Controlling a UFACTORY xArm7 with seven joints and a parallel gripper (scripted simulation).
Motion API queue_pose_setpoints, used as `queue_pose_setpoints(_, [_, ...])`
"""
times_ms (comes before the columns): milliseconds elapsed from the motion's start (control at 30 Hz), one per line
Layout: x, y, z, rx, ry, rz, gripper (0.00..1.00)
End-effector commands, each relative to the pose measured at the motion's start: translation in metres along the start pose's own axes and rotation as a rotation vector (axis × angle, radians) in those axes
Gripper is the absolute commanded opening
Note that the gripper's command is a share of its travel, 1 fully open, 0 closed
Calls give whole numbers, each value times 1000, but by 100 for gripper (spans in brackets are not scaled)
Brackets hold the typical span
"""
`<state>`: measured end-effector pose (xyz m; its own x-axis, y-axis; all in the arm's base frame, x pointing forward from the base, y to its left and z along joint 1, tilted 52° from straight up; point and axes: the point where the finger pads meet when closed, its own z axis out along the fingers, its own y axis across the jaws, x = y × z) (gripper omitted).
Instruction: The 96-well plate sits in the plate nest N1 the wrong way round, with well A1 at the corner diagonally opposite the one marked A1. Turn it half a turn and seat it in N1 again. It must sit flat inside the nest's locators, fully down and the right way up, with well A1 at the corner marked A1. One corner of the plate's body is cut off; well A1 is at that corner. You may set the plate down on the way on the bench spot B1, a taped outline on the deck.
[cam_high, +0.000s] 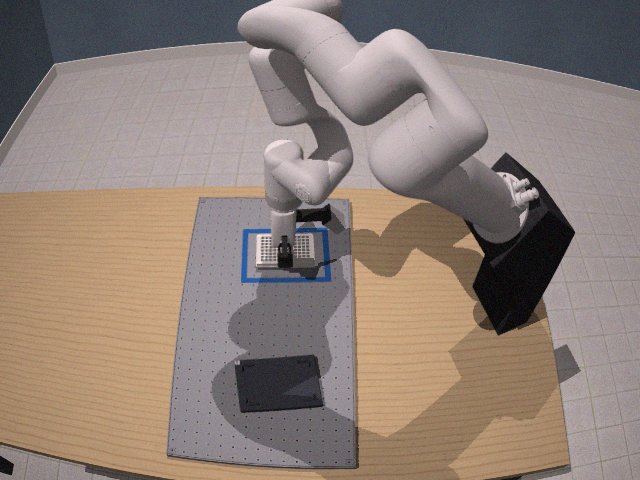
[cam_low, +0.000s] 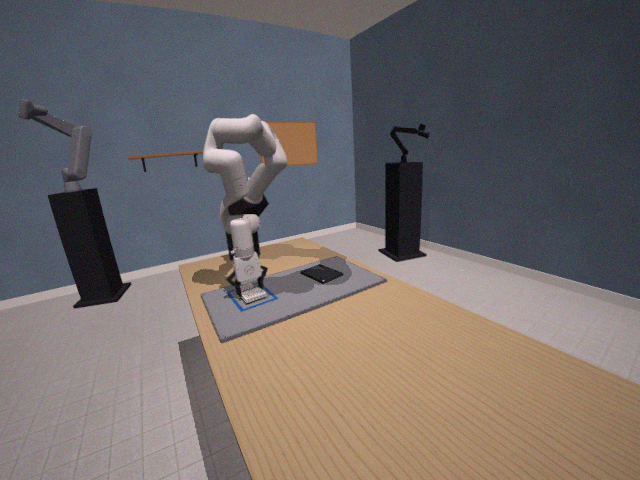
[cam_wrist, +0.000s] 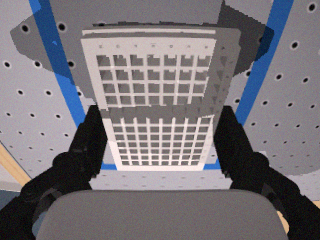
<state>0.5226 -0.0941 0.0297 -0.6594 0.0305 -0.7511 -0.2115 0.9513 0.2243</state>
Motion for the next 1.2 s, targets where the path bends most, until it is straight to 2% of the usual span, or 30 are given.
queue_pose_setpoints(0, [0,-1,0,2,-1,0,0])
queue_pose_setpoints(1167, [0,-1,5,2,-1,0,0])
